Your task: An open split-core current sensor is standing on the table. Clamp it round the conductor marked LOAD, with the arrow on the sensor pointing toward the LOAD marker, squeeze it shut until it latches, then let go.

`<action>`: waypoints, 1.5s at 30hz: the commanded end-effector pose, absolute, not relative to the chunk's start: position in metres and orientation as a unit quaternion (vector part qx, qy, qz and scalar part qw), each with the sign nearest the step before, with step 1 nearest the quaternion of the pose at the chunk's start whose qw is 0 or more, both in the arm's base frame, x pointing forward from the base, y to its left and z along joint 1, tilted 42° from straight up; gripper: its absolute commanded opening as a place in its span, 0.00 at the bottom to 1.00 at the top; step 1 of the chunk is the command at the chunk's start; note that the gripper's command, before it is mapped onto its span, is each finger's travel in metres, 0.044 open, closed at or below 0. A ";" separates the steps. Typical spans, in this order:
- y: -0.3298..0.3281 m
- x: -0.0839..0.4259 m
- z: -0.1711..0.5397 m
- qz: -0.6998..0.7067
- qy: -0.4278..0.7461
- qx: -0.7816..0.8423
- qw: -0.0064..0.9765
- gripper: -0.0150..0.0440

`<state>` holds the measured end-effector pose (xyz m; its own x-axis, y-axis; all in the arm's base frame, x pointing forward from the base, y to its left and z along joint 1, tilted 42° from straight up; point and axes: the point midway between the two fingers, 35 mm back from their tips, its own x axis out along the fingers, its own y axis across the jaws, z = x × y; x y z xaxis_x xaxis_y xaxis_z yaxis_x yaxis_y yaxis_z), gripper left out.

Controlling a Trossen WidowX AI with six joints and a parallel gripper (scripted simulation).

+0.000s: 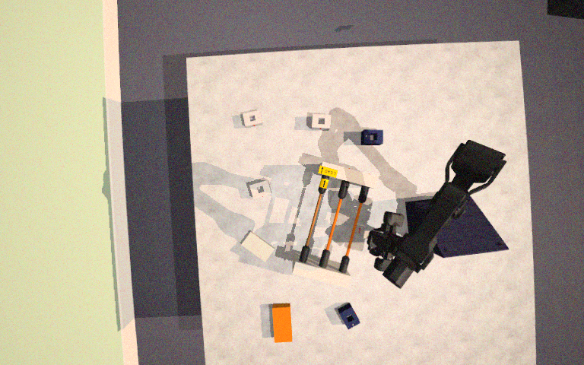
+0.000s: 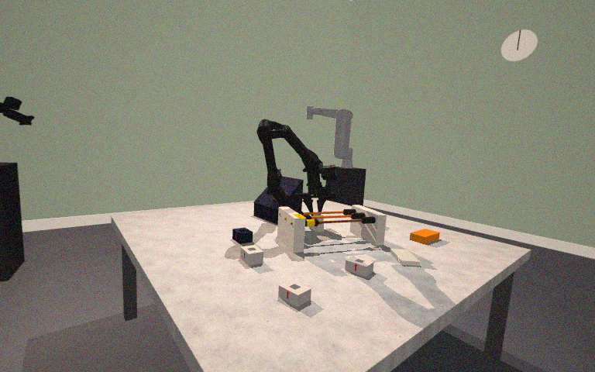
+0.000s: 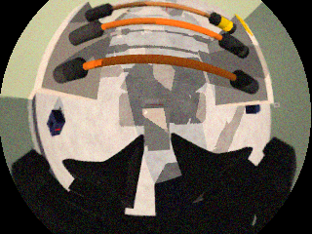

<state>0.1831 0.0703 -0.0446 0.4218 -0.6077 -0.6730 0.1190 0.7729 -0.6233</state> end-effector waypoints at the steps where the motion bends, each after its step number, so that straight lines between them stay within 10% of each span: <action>1: 0.071 0.183 -0.044 -0.225 0.488 -0.250 0.805 0.70; 18: 0.105 0.158 -0.007 -0.213 0.500 -0.274 0.794 0.80; 35: 0.108 0.191 0.002 0.217 0.602 -0.666 0.384 0.80; 45: 0.108 0.193 0.001 0.236 0.599 -0.674 0.364 0.80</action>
<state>0.1874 0.1058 0.0015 0.2031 -0.6376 -0.7431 -0.9410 0.0827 -0.3281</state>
